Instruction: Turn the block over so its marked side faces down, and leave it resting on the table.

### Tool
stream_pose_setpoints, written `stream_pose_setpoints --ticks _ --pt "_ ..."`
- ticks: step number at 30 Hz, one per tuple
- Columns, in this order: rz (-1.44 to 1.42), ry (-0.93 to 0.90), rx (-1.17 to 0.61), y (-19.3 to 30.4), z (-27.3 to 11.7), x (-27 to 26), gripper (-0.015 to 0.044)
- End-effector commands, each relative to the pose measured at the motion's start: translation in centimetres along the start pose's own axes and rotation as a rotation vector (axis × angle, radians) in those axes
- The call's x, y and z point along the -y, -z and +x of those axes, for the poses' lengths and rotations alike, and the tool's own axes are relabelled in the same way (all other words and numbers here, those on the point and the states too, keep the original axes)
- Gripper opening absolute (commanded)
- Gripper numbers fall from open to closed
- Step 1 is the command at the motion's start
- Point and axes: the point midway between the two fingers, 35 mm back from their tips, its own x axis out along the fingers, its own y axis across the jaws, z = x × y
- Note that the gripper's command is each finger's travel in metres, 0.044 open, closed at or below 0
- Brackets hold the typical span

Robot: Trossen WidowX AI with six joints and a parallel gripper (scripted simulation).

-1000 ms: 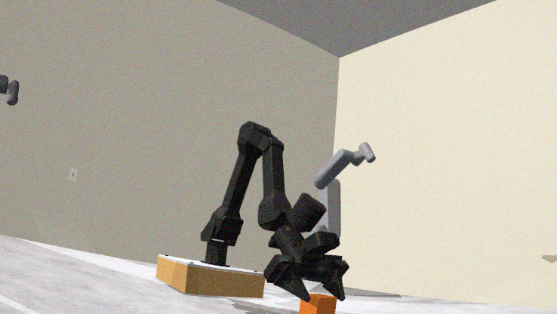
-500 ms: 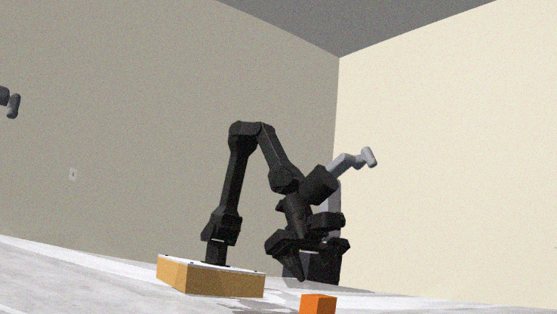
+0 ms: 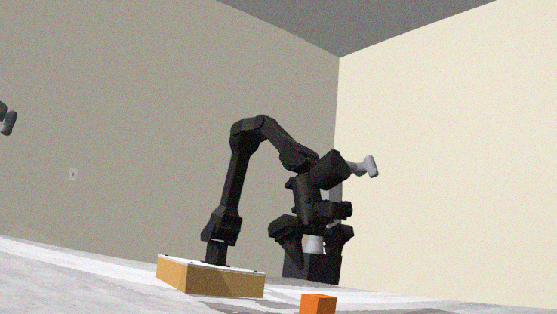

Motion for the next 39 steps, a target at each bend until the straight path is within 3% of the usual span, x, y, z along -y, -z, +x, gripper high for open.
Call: stream_pose_setpoints --ticks 1,11,39 --pt "-0.001 -0.003 -0.115 -1.1 0.0 -0.1 0.044" --pt "0.001 -0.006 -0.399 -2.7 -0.8 0.0 0.044" --pt "0.001 -0.006 -0.404 -0.5 4.4 -0.2 0.044"
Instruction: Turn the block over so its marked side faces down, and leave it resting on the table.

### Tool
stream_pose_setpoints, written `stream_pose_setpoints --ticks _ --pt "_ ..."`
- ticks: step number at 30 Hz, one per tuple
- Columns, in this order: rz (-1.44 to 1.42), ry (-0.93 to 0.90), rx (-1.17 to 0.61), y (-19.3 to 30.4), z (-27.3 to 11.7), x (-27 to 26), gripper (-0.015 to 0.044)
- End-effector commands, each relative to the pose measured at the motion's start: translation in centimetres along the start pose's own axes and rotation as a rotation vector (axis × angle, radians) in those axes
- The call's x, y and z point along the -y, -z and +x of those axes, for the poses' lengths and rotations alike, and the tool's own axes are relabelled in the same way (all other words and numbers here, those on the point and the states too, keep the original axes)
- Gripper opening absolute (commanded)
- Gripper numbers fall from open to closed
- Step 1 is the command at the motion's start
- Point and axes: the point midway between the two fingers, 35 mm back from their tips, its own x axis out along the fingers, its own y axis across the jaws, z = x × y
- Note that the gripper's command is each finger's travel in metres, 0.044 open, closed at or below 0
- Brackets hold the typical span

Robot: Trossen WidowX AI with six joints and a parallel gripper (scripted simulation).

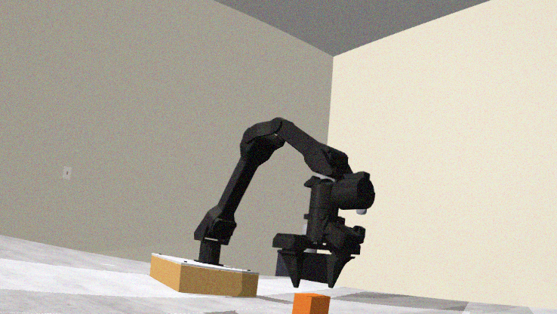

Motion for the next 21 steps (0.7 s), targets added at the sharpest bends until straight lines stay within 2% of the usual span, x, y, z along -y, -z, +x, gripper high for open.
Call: stream_pose_setpoints --ticks 1,20,21 --pt "-0.001 -0.004 -0.005 0.1 0.8 -0.1 0.044" --pt "-0.001 -0.004 -0.005 0.2 3.7 -0.1 0.044" --pt "-0.001 -0.004 -0.005 0.2 3.7 -0.1 0.0414"
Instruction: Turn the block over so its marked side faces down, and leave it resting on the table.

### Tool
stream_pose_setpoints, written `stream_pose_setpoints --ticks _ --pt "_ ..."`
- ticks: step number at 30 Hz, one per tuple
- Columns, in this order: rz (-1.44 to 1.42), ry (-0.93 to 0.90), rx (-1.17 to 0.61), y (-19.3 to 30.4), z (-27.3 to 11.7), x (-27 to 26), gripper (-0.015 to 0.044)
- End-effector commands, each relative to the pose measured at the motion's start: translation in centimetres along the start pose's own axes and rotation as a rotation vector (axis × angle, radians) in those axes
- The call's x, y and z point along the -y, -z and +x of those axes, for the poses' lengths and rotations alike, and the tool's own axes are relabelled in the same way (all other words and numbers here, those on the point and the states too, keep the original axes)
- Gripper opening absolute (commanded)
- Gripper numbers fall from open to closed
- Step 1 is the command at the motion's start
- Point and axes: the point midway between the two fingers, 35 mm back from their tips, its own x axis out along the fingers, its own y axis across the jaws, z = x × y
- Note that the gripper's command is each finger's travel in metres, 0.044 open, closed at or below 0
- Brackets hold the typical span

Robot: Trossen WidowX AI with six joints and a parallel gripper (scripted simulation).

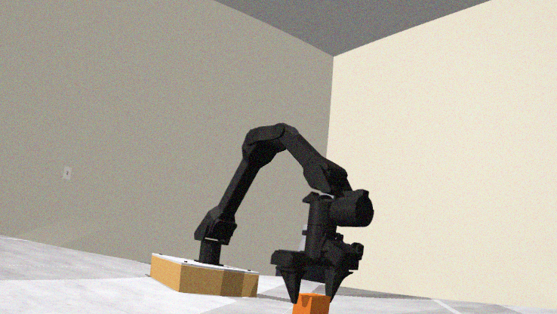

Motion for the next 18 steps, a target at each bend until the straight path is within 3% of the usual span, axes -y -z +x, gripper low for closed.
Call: stream_pose_setpoints --ticks 1,8,18 --pt "0.001 -0.004 -0.004 0.11 0.44 -0.06 0.0387" --pt "0.001 -0.004 -0.004 0.11 0.44 -0.06 0.0204" --pt "0.001 -0.004 -0.004 0.11 0.44 -0.06 0.0137"
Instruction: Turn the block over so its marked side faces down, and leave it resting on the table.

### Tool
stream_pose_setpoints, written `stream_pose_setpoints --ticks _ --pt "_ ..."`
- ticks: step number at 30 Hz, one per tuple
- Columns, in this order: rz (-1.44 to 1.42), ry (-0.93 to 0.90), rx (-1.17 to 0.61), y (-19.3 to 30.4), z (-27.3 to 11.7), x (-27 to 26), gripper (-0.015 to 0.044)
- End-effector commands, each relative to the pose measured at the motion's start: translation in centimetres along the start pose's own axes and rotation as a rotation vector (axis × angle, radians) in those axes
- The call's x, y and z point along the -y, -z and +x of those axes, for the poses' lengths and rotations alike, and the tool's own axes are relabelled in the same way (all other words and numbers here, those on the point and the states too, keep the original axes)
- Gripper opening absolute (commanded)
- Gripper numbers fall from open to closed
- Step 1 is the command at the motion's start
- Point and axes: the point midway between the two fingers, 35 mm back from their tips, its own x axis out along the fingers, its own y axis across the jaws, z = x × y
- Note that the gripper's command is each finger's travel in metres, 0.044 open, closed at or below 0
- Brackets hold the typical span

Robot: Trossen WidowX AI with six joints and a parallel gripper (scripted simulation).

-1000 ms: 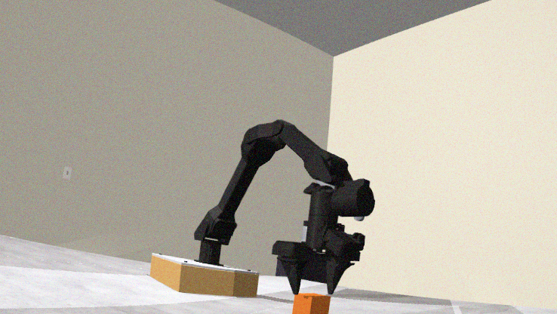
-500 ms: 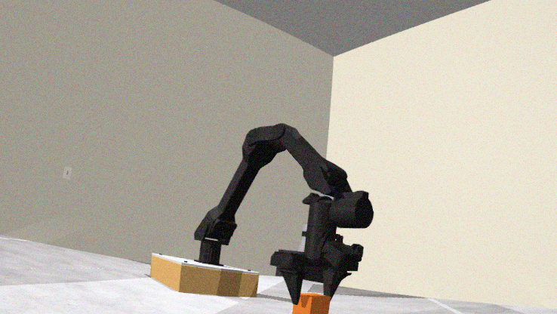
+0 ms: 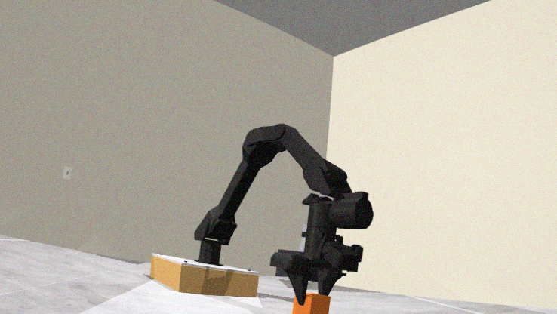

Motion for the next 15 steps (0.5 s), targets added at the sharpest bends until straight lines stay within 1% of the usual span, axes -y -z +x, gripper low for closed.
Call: stream_pose_setpoints --ticks 1,8,11,13,15 --pt "0.001 -0.003 0.001 0.0 0.1 -0.1 0.013" --pt "0.001 -0.003 0.001 0.0 0.1 -0.1 0.0084" --pt "0.001 -0.003 0.001 -0.1 -1.0 -0.1 0.0005" --pt "0.001 -0.003 0.001 -0.1 -2.5 -0.1 0.0" --pt "0.001 -0.003 0.001 0.0 -3.0 0.0 0.0"
